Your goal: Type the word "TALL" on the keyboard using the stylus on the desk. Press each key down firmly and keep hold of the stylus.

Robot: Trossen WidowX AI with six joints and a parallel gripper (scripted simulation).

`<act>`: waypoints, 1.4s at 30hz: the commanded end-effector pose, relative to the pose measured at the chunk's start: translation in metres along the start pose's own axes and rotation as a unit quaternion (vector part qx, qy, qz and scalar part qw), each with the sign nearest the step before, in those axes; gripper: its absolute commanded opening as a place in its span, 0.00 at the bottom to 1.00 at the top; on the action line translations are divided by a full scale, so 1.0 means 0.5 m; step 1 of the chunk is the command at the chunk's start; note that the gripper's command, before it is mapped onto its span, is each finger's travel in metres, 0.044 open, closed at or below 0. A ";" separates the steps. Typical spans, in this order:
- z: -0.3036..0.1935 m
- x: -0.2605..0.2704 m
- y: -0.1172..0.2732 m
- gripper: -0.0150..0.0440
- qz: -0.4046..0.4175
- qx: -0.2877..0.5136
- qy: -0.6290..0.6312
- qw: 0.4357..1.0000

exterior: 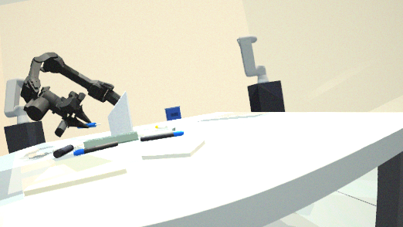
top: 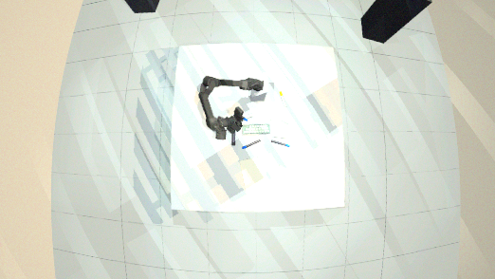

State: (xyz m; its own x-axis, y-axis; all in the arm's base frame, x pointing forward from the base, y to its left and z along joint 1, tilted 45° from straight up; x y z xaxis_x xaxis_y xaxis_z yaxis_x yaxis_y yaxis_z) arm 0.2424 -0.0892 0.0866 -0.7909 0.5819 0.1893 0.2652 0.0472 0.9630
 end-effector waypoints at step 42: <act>0.260 0.033 -0.089 0.25 0.036 0.203 -0.535 0.819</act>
State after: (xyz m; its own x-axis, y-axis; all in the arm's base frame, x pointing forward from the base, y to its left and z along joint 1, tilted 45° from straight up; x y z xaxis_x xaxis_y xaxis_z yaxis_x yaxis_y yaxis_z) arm 0.2878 0.0141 0.0273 0.0621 0.9811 -0.1834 0.6022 0.1097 0.7908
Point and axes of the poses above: the point midway between the two fingers, 35 mm back from their tips, its own y axis back along the fingers, its own x axis across the jaws, z = x × y, the point moved 3 cm from there along y, back along the fingers, and after that the axes turned 2 degrees about y, right-handed, at the moved point
